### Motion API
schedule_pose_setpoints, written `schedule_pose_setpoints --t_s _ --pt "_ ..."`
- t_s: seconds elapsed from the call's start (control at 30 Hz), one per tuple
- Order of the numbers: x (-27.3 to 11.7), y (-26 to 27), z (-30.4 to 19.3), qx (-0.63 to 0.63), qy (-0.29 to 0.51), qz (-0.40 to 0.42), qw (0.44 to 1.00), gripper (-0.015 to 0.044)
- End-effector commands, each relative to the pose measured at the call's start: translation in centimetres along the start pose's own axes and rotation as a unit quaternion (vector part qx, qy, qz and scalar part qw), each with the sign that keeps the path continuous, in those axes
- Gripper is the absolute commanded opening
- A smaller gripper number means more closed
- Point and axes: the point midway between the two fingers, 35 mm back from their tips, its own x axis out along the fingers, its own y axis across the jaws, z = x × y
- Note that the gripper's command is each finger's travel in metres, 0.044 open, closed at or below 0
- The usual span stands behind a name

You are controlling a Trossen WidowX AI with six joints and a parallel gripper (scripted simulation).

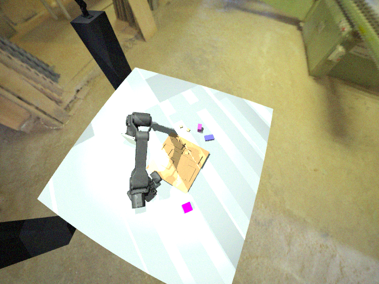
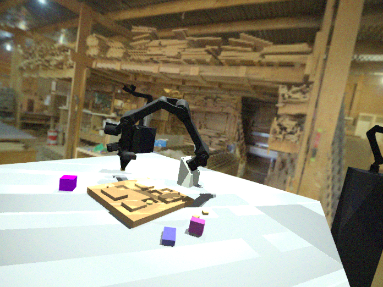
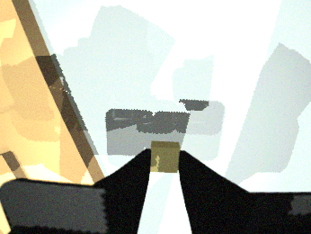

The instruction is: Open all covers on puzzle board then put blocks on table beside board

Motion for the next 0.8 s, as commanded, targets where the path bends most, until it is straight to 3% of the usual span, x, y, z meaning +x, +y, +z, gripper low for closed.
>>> schedule_pose_setpoints --t_s 0.0,0.77 --pt "1.2 0.1 -0.4 0.005 0.006 0.004 1.0 0.008" --pt "4.6 0.2 -0.8 0.005 0.007 0.006 1.0 0.008"
